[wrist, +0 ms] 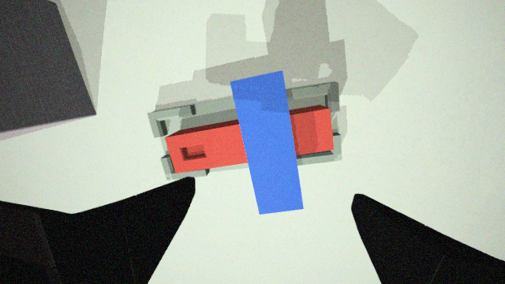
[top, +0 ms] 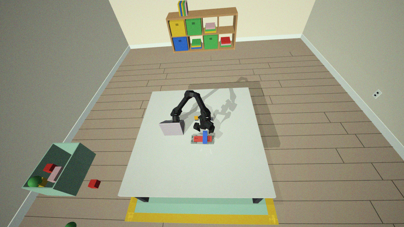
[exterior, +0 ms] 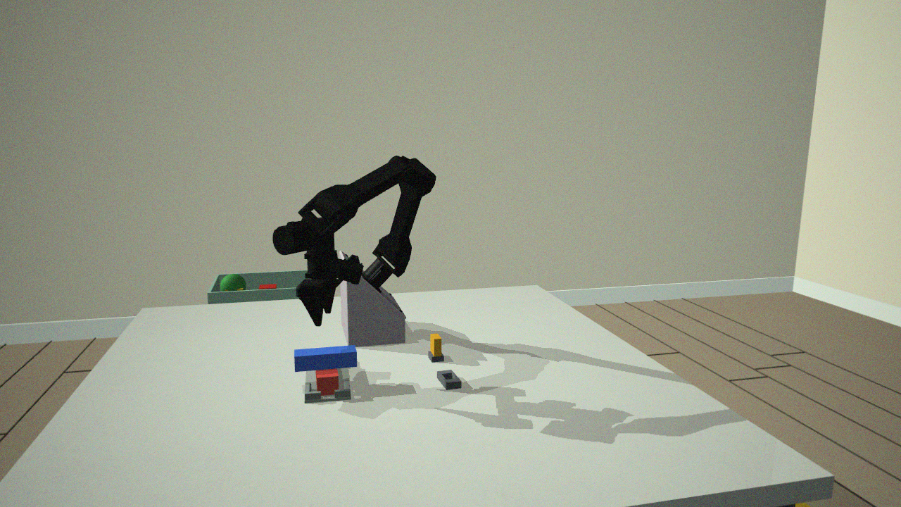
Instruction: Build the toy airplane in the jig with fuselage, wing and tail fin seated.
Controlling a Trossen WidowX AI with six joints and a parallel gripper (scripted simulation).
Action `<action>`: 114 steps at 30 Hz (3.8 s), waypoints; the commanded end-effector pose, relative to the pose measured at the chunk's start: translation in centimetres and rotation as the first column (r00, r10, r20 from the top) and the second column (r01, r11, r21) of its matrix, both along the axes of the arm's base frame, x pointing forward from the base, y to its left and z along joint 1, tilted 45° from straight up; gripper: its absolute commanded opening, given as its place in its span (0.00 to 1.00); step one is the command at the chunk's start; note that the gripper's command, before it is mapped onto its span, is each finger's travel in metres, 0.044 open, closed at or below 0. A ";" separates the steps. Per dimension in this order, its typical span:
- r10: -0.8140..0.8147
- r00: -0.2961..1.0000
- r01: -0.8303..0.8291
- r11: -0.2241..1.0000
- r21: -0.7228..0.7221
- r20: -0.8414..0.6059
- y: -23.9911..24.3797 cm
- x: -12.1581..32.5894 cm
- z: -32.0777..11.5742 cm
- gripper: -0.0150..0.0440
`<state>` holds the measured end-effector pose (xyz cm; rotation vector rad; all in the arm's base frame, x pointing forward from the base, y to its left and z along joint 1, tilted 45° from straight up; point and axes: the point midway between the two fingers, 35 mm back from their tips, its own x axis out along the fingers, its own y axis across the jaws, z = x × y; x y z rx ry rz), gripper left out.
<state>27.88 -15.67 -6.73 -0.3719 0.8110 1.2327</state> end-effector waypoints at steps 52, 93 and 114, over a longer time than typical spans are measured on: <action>-0.632 0.281 0.740 0.622 -0.256 -0.723 22.9 -7.5 16.1 1.00; -0.626 0.282 0.740 0.625 -0.250 -0.727 29.2 -6.8 9.9 1.00; -0.624 0.282 0.740 0.625 -0.249 -0.729 29.8 -6.8 9.4 0.37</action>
